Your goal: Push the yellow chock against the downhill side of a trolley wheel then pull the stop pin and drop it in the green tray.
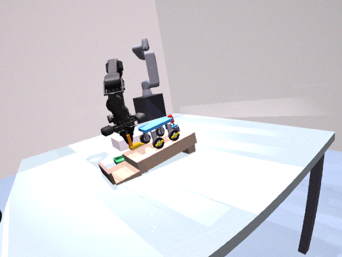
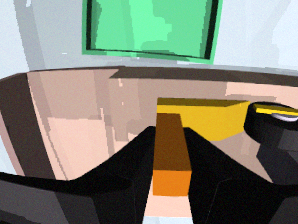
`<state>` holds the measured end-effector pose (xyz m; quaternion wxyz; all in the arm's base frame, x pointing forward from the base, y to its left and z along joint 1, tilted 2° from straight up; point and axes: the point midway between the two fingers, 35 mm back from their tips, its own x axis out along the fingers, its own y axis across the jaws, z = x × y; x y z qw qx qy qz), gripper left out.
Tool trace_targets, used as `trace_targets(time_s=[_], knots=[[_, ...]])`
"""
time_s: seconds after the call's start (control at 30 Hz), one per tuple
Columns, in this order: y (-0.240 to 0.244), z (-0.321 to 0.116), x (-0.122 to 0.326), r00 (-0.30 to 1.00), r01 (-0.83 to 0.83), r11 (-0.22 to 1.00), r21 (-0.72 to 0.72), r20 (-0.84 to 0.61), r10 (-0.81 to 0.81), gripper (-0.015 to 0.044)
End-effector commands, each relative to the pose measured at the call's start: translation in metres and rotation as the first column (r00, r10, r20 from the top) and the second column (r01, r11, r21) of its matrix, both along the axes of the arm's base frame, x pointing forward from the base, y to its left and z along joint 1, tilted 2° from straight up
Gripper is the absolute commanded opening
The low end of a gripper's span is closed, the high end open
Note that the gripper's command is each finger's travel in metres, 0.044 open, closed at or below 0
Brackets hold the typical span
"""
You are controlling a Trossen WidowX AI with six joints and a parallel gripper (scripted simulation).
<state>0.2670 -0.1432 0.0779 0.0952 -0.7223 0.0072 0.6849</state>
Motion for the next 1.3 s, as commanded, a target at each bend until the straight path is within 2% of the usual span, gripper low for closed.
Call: trace_targets(time_s=[0.0,0.33,0.57,0.6,1.27], knots=[[0.006,0.001,0.001,1.0,0.003,1.0,0.007,0.001,-0.003,0.0],[0.001,0.0,0.0,1.0,0.002,1.0,0.0,0.0,-0.002,0.0],[0.001,0.0,0.0,1.0,0.002,1.0,0.0,0.0,-0.002,0.0184],[0.001,0.0,0.0,1.0,0.002,1.0,0.0,0.0,-0.002,0.019],[-0.006,0.052,-0.004,1.0,0.003,1.0,0.006,0.0,-0.003,0.019]])
